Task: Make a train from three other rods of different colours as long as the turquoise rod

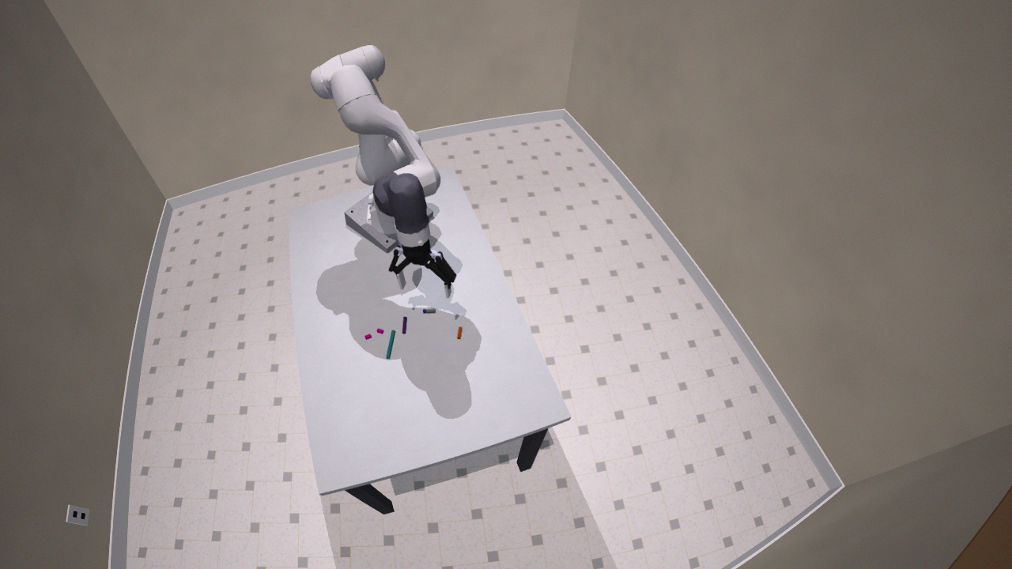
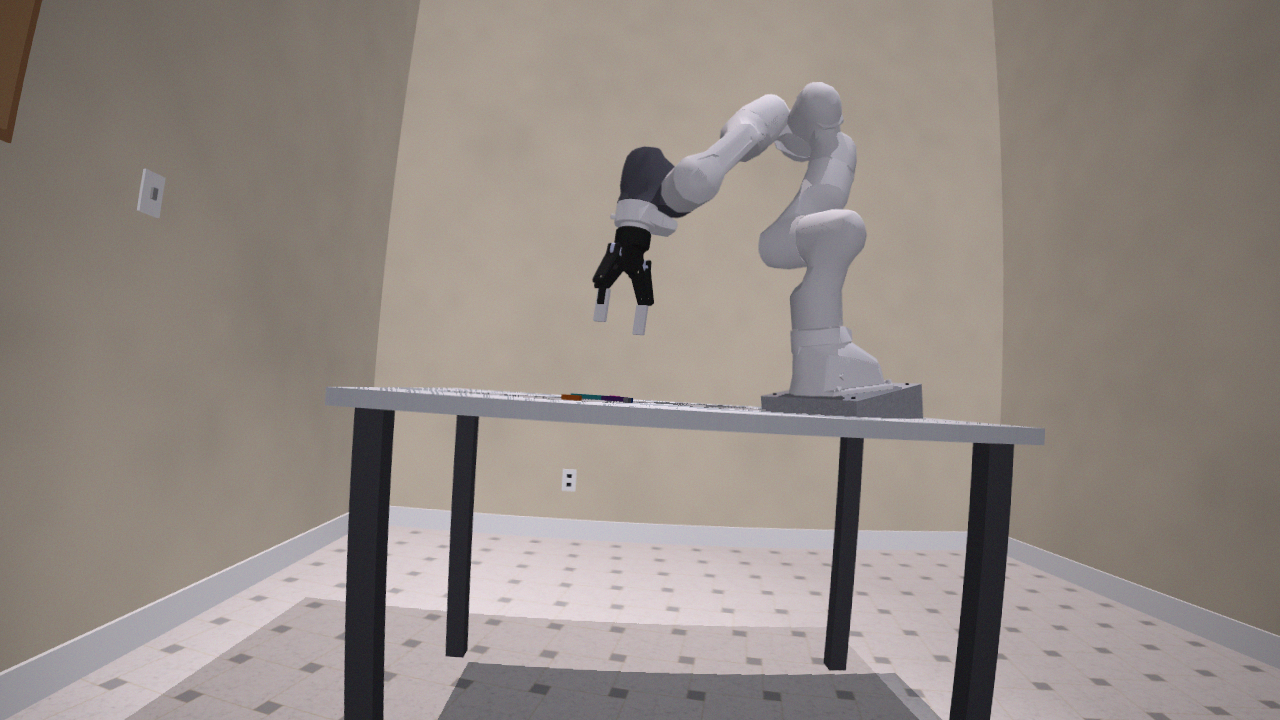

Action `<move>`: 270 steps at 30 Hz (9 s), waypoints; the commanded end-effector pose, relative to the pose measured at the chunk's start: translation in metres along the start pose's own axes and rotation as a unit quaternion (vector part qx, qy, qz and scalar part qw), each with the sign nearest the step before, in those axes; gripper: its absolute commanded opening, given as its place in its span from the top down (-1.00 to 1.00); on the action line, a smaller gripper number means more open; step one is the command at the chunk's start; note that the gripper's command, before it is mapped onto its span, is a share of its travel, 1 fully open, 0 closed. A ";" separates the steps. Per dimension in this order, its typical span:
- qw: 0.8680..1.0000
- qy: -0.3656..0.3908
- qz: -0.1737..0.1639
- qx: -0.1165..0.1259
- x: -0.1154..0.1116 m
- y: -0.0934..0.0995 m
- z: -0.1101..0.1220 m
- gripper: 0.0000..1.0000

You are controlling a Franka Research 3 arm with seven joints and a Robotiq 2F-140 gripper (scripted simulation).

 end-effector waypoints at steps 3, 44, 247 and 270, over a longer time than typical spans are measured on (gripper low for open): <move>0.988 0.151 0.008 -0.007 -0.003 0.002 -0.004 -1.00; 0.780 0.626 0.000 -0.015 -0.018 -0.001 -0.022 -1.00; -0.143 0.989 0.021 -0.035 -0.028 -0.109 -0.086 0.71; -0.143 0.989 0.021 -0.035 -0.028 -0.109 -0.086 0.71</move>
Point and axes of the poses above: the point where the finger pads meet when closed, its own y axis back along the fingers, its own z axis across the jaws, x = y × z, the point moved 3 cm from there along y, back along the fingers, and after that the axes turned 13 degrees about y, right-handed, at the moved point
